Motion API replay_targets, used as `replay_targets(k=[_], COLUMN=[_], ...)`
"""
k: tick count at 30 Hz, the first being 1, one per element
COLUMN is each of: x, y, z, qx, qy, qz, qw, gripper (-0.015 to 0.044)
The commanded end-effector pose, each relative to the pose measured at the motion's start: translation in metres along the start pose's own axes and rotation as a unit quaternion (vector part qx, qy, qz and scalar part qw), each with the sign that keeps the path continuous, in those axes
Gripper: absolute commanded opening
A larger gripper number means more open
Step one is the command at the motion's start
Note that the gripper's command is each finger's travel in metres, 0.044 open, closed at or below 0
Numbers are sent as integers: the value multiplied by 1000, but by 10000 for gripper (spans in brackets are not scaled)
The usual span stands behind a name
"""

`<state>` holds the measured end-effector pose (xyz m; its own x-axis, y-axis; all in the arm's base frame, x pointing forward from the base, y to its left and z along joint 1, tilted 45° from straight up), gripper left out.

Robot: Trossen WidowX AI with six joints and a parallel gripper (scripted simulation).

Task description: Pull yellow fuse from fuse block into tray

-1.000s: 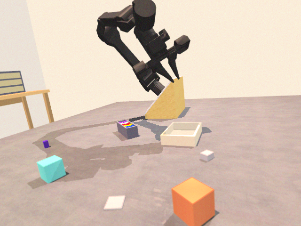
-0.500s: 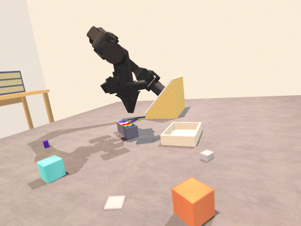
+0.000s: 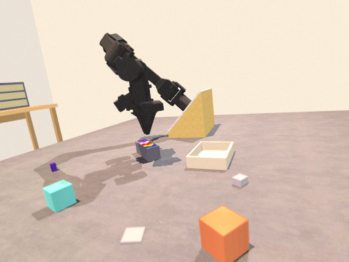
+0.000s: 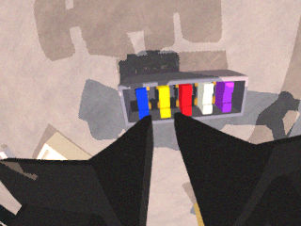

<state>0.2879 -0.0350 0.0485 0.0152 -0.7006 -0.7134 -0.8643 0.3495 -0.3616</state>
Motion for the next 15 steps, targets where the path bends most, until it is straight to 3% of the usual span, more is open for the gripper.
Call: replay_targets(k=[1, 15], x=[6, 20], y=[2, 2], z=[-2, -3], qx=[-1, -1], qy=[5, 5], qz=[2, 2], qw=[1000, 1000], gripper=[74, 74])
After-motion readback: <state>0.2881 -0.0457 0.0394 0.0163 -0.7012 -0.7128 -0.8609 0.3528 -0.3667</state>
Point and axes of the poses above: the point midway between the two fingers, 35 mm back from their tips, its own x axis out along the fingers, its own z axis across the jaws, y = z × x, the point moved 1 cm from there along -x, back along the fingers, and after that the axes turned 14 degrees about -x, right-handed, at the moved point
